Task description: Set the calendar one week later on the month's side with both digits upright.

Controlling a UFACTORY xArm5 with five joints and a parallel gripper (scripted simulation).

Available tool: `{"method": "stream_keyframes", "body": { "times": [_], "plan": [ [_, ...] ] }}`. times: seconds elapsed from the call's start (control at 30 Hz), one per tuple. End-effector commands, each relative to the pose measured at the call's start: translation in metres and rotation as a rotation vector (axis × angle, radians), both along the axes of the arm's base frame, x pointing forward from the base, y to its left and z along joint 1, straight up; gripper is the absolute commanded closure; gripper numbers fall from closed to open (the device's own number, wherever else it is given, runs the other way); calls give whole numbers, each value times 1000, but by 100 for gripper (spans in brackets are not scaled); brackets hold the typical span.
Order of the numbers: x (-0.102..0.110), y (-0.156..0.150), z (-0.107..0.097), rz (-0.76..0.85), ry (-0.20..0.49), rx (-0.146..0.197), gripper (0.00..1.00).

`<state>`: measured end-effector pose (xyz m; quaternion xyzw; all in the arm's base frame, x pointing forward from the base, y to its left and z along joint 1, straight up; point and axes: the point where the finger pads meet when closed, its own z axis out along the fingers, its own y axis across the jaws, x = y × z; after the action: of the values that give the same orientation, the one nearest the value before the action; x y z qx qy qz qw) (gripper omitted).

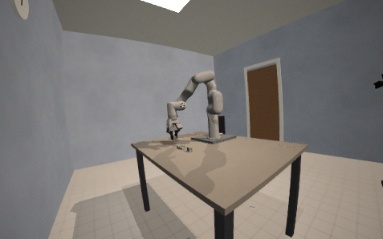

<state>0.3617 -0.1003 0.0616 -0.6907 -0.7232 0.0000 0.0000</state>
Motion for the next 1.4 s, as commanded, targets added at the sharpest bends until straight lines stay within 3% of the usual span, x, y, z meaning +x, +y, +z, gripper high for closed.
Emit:
{"method": "stream_keyframes", "body": {
  "times": [0.0, 0.17, 0.53, 0.63, 0.67, 0.7, 0.8, 0.87, 1.37],
  "plan": [
    [0, 0, 34, 0, 0, 0, 73],
    [0, 0, 49, 0, 0, 0, 73],
    [0, 2, 49, 0, 0, 0, 73],
    [4, 49, 53, -10, 0, 0, 73],
    [4, 49, 53, -10, 0, 0, 73],
    [4, 75, 56, -16, 1, 0, 73],
    [4, 75, 56, -16, 1, 0, 73],
    [0, 114, 59, -24, 1, 0, 73],
    [-1, 123, 60, -26, 1, 0, 73]
  ]
}}
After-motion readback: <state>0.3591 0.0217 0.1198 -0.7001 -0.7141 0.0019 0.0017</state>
